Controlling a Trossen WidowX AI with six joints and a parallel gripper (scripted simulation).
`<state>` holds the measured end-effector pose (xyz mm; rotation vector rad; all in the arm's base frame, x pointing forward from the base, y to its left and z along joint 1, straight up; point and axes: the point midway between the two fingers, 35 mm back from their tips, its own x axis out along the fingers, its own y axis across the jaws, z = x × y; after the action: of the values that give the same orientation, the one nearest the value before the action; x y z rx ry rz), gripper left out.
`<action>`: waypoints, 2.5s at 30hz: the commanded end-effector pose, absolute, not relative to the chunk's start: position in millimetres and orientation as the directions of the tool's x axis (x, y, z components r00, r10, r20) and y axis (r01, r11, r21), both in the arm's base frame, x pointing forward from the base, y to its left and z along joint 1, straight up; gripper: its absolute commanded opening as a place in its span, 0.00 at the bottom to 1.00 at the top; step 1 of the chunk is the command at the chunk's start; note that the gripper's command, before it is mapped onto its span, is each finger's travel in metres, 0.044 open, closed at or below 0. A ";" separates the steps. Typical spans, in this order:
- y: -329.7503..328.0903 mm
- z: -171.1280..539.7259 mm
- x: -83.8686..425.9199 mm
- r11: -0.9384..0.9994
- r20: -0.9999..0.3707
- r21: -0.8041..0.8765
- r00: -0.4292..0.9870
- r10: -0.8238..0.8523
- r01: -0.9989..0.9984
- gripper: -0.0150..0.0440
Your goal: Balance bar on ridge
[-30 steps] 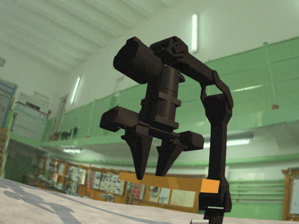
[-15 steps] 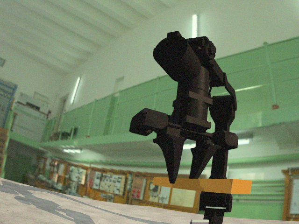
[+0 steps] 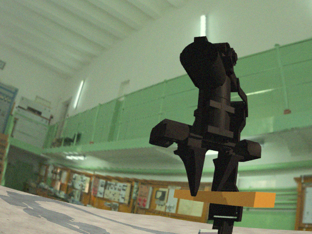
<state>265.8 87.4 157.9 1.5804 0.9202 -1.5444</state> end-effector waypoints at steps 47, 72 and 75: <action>89.2 121.4 264.6 -0.481 -1.000 0.020 0.027 0.009 0.877 0.25; 89.3 119.4 264.7 -0.481 -1.000 0.020 0.027 0.009 0.877 0.25; 89.3 119.1 264.7 -0.481 -1.000 0.020 0.027 0.009 0.877 0.25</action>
<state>264.5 88.2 119.8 1.5862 0.9178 -1.5403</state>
